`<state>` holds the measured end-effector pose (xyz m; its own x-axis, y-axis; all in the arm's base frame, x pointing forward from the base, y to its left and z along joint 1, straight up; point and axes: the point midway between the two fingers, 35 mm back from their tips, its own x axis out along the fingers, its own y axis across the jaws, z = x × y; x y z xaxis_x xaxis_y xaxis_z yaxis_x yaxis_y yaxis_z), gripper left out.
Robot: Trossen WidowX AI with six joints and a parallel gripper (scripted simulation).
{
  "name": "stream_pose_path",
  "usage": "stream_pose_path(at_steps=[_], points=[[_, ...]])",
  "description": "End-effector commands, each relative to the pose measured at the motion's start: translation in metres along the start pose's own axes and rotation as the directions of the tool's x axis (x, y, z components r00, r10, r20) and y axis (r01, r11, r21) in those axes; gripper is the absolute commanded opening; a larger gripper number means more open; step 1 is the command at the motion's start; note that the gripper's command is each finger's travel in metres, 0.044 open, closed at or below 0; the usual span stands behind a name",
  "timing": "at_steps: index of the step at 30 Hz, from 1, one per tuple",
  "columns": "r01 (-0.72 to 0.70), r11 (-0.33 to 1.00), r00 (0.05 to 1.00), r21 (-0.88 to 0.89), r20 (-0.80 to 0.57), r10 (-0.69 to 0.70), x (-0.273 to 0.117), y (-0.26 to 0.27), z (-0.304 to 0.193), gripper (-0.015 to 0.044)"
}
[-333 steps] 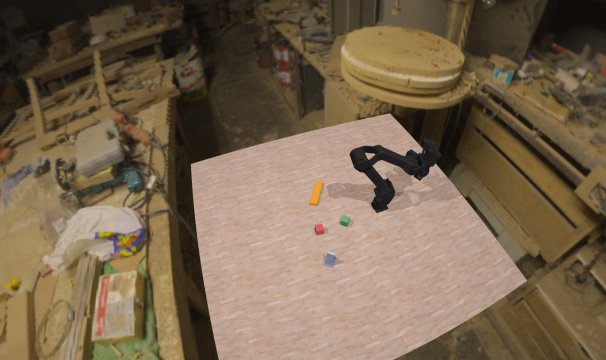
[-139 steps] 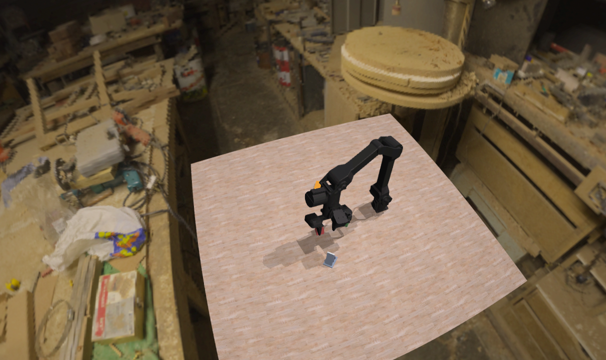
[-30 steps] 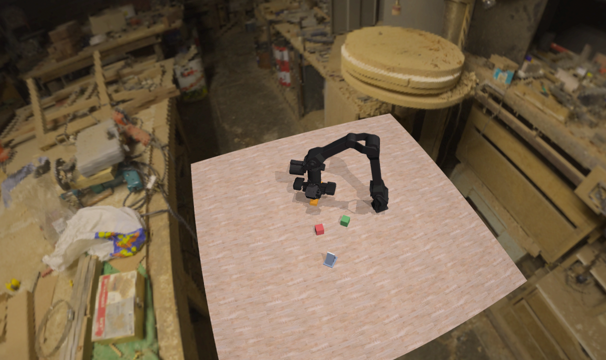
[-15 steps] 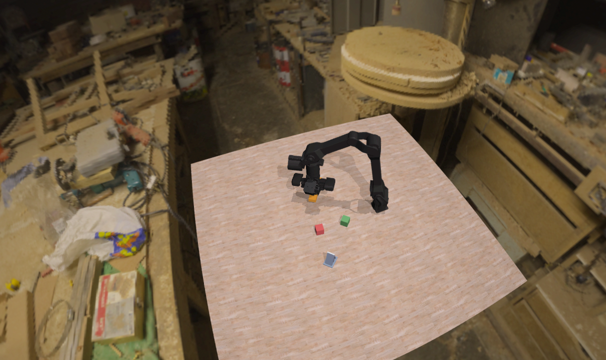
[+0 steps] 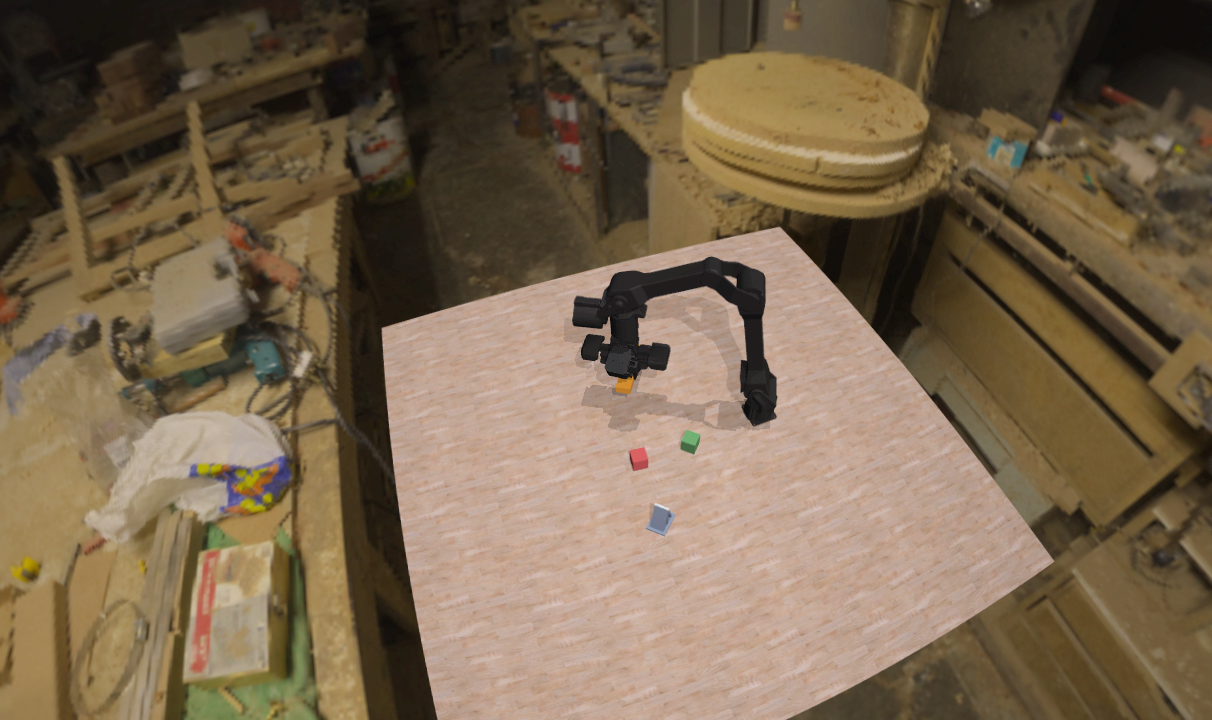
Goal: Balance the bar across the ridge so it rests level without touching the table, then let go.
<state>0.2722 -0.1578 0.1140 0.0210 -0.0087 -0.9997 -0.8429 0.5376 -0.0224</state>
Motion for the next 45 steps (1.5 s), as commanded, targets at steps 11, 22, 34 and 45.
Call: stream_pose_path(at_steps=[11, 22, 34, 45], points=[[0.006, 1.0, 1.0, 0.005, -0.002, -0.006, -0.037, 0.003, 0.0, 0.0], [0.006, 1.0, 1.0, 0.014, -0.002, -0.006, -0.051, 0.004, 0.011, 0.0], [0.006, 0.999, 1.0, 0.04, 0.002, -0.006, -0.053, -0.001, 0.05, 0.0], [0.006, 0.998, 1.0, 0.064, 0.005, -0.006, -0.055, -0.001, 0.087, 0.0]])
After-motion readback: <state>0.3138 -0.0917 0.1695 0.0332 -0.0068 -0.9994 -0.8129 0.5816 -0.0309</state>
